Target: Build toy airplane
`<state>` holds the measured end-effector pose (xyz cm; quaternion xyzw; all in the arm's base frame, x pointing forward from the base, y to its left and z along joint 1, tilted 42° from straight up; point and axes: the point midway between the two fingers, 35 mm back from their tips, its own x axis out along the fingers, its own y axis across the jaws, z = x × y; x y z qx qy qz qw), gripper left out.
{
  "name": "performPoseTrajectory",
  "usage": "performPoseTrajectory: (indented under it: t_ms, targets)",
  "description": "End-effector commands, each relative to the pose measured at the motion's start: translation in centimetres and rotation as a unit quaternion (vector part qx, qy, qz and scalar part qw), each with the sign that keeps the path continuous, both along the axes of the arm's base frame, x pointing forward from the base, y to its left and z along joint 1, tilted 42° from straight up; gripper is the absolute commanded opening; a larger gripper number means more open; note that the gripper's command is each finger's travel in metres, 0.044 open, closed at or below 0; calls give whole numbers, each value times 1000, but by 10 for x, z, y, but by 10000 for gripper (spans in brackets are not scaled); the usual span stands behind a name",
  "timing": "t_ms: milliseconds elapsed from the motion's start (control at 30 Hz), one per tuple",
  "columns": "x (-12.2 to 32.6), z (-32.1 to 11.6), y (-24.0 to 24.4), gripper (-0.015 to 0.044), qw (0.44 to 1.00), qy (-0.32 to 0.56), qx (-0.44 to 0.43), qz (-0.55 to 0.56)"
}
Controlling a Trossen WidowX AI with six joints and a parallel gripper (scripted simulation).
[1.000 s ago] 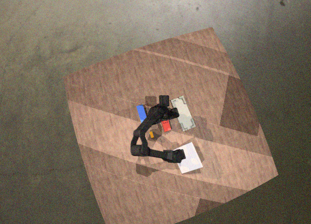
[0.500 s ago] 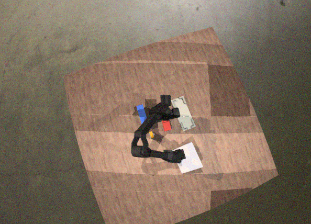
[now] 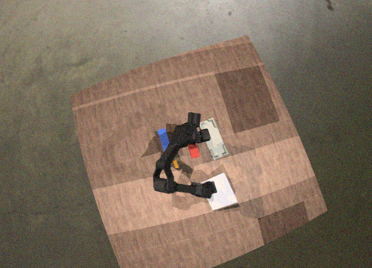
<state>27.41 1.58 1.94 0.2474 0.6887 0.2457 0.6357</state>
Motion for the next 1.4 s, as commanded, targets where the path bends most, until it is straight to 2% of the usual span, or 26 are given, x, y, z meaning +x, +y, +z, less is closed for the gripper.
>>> performPoseTrajectory:
  t_ms: [0, 733, 1367]
  targets:
    - [3, 10, -10, 0, 1000, -3, -3, 3]
    - [0, 60, -46, 0, 1000, -1, 4, 22]
    - [6, 9, -70, 0, 999, -18, 4, 40]
